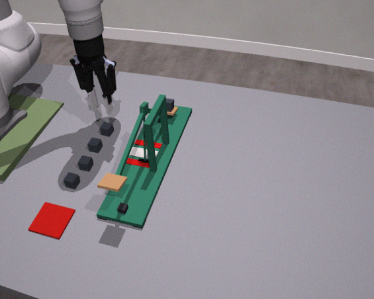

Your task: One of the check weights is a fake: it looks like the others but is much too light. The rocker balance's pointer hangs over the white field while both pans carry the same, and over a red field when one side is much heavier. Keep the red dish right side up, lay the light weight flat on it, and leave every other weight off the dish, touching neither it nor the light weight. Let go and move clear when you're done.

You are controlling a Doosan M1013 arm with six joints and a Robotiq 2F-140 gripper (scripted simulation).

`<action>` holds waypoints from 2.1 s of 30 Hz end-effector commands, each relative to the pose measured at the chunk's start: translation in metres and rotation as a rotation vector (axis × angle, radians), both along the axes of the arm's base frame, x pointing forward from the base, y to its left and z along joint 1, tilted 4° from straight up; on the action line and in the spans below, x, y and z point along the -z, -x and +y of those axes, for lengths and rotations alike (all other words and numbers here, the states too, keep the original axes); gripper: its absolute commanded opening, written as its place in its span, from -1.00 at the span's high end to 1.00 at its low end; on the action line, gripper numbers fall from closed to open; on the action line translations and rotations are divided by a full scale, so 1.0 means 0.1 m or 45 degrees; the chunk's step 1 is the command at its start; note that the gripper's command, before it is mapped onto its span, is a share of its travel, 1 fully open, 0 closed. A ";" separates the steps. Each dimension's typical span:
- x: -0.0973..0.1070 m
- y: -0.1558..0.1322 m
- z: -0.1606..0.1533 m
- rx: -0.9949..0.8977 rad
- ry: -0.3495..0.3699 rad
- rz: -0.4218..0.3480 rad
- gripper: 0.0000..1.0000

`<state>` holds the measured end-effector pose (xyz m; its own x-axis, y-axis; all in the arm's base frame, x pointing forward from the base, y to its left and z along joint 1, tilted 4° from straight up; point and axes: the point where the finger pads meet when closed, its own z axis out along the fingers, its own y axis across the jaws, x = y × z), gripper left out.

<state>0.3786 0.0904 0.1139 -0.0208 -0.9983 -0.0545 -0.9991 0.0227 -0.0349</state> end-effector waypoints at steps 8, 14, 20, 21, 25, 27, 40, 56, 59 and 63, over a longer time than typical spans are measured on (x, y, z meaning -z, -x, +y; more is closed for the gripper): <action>0.10 0.00 0.01 0.000 0.000 0.000 0.30; 0.16 -0.01 0.01 0.000 0.000 0.000 0.30; 0.25 -0.01 0.01 0.000 0.000 0.000 0.30; 0.27 -0.01 0.01 0.000 0.000 0.000 0.30; 0.33 -0.01 0.02 0.000 0.000 0.000 0.30; 0.36 -0.01 0.02 0.000 0.000 0.000 0.30; 0.47 -0.02 0.02 0.000 0.000 0.000 0.30; 0.50 -0.02 0.02 0.000 0.000 0.000 0.30; 0.50 -0.02 0.02 0.000 0.000 0.000 0.30; 0.50 -0.02 0.02 0.000 0.000 0.000 0.30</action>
